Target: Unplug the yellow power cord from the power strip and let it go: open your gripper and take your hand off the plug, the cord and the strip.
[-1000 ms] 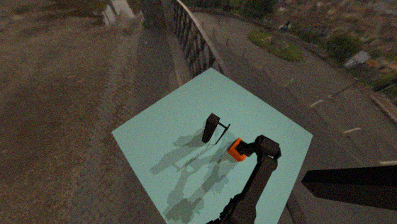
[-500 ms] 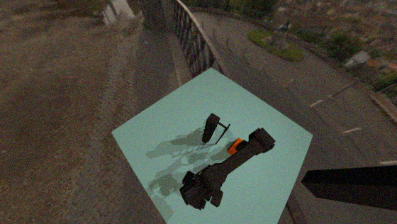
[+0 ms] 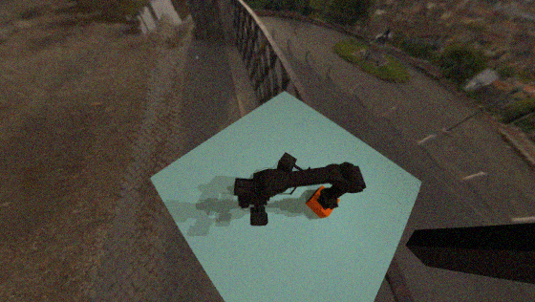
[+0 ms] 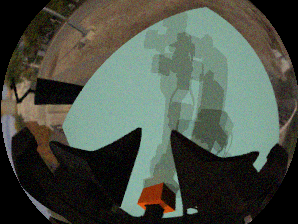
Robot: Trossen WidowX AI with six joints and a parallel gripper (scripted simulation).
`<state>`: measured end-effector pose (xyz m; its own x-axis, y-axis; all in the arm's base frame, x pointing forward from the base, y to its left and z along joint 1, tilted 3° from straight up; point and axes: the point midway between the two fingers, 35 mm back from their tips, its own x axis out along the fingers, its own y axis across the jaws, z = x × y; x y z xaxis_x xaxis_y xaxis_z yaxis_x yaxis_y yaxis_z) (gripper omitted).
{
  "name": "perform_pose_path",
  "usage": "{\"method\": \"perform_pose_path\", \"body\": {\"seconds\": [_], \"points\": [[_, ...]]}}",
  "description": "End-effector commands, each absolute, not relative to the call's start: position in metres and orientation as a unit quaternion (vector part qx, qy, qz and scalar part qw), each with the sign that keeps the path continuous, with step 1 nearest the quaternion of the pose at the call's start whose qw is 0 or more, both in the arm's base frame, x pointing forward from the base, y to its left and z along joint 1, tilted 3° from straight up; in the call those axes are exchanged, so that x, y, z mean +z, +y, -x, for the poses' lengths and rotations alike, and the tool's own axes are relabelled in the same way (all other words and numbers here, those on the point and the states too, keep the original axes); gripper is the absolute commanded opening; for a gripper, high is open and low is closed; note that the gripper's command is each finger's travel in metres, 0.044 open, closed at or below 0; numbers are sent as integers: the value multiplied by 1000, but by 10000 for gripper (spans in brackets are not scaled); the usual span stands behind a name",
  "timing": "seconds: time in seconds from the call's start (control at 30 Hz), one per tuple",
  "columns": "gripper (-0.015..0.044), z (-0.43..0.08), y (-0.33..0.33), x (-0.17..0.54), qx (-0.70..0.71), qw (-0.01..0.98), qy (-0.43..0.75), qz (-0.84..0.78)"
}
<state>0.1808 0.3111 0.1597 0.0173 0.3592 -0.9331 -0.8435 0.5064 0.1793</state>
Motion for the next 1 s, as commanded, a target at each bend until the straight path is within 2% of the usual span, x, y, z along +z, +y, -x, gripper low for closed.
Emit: {"method": "perform_pose_path", "body": {"seconds": [0.0, 0.1, 0.23, 0.5, 0.67, 0.87, 0.97], "points": [[160, -236, 290, 166, 368, 731, 558, 138], [160, -271, 289, 178, 374, 755, 529, 98], [160, -313, 250, 190, 269, 798, 539, 9], [160, -341, 134, 184, 24, 794, 580, -181], [160, -330, 84, 176, -99, 755, 591, -266], [160, -274, 1, 162, -367, 600, 571, -423], [160, -266, -7, 161, -396, 578, 563, -438]]}}
